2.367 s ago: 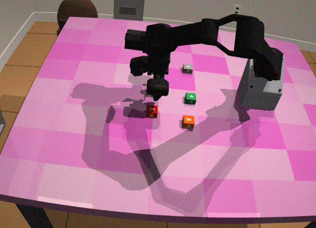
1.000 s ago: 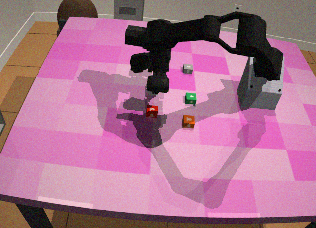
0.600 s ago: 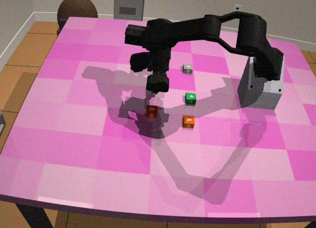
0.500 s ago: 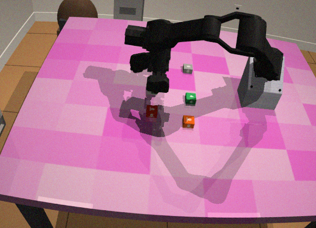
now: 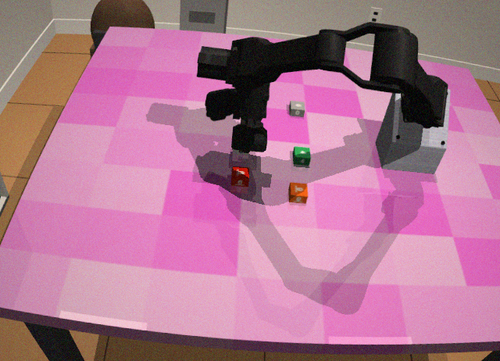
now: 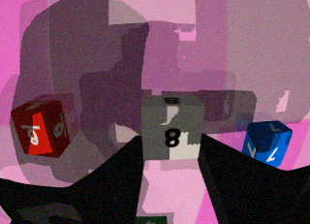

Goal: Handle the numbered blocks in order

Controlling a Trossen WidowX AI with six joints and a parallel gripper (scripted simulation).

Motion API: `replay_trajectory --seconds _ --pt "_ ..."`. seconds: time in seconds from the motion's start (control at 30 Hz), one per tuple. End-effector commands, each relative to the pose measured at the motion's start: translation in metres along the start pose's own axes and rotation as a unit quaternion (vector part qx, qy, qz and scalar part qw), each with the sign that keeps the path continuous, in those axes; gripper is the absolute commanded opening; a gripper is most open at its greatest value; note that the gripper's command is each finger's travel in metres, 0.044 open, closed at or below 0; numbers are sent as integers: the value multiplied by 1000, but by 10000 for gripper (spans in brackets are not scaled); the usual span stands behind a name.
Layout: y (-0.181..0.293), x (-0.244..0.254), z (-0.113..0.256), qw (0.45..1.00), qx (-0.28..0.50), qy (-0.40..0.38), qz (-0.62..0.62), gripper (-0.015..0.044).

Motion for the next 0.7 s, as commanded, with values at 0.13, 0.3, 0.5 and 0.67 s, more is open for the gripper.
replay_trajectory --seconds 0.13,0.3,0.5,0.67 --pt "0 0 0 1000 -1 -2 -3 225" --pt "0 0 0 1000 -1 -2 -3 356" --pt "0 0 3 1000 -1 -2 -3 400" --pt "0 0 36 1000 -1 -1 -3 400"
Point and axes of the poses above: the point midway between the two fingers, 35 mm back from their tips, its own z axis back along the fingers, its own x axis across the jaws, y = z × x, the point moved 7 cm from there along z, back along the fingers, and after that the axes turned 3 degrees about z, right-handed, at the moved point
